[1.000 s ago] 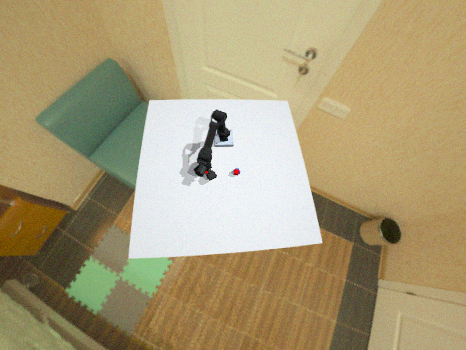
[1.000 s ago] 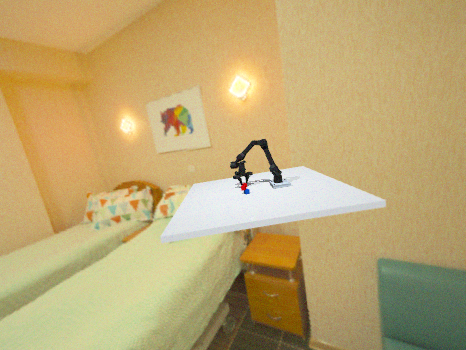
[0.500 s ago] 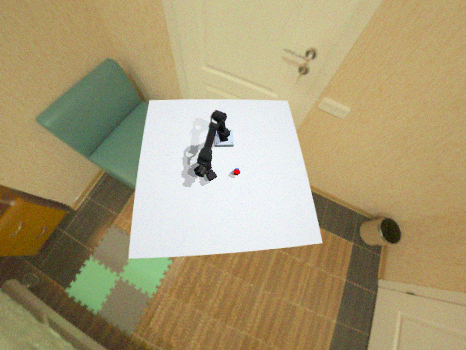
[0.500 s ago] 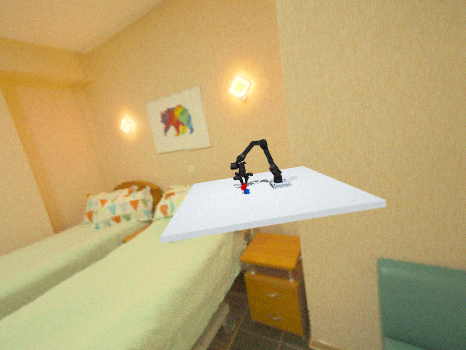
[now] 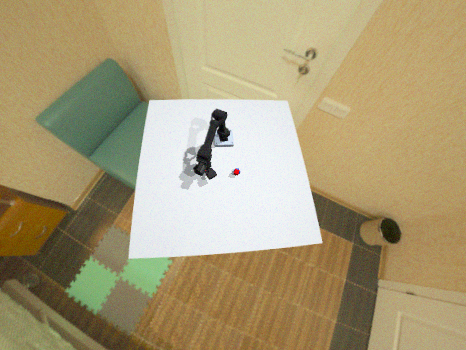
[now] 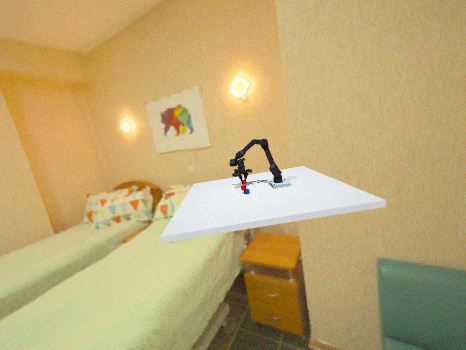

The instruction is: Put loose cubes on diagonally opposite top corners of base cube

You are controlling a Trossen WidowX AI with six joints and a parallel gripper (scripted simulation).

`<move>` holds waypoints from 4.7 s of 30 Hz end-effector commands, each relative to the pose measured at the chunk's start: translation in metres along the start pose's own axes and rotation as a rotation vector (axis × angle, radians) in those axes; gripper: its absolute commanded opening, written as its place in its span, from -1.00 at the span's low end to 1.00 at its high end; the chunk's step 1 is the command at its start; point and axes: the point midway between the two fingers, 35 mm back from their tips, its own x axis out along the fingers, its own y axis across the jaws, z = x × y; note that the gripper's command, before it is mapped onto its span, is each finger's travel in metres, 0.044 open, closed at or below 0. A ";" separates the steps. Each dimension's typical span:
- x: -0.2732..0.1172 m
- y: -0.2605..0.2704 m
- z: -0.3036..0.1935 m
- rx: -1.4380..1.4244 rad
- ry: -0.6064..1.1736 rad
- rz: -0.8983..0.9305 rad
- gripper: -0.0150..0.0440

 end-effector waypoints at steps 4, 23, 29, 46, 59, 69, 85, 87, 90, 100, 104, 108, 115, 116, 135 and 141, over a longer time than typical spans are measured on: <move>-0.025 0.002 0.003 0.003 -0.012 0.003 -0.14; -0.075 -0.001 -0.003 0.001 -0.012 0.003 -0.14; -0.074 0.011 -0.016 -0.055 -0.011 0.004 -0.14; -0.072 0.044 -0.061 -0.235 -0.009 0.008 -0.14; -0.071 0.064 -0.098 -0.373 -0.007 0.009 -0.14; -0.069 0.074 -0.128 -0.478 -0.005 0.011 -0.14; -0.066 0.085 -0.177 -0.648 -0.002 0.012 -0.14; -0.066 0.086 -0.183 -0.669 -0.001 0.012 -0.14; -0.066 0.087 -0.192 -0.701 -0.001 0.012 -0.14; -0.062 0.088 -0.212 -0.769 0.001 0.012 -0.14; -0.051 0.087 -0.212 -0.766 0.003 0.013 -0.14; -0.038 0.087 -0.213 -0.764 0.005 0.013 -0.14; -0.034 0.086 -0.213 -0.763 0.005 0.013 -0.14; -0.034 0.086 -0.213 -0.763 0.005 0.013 -0.14; -0.010 0.088 -0.213 -0.768 0.002 0.012 -0.14; -0.005 0.088 -0.213 -0.769 0.001 0.012 -0.14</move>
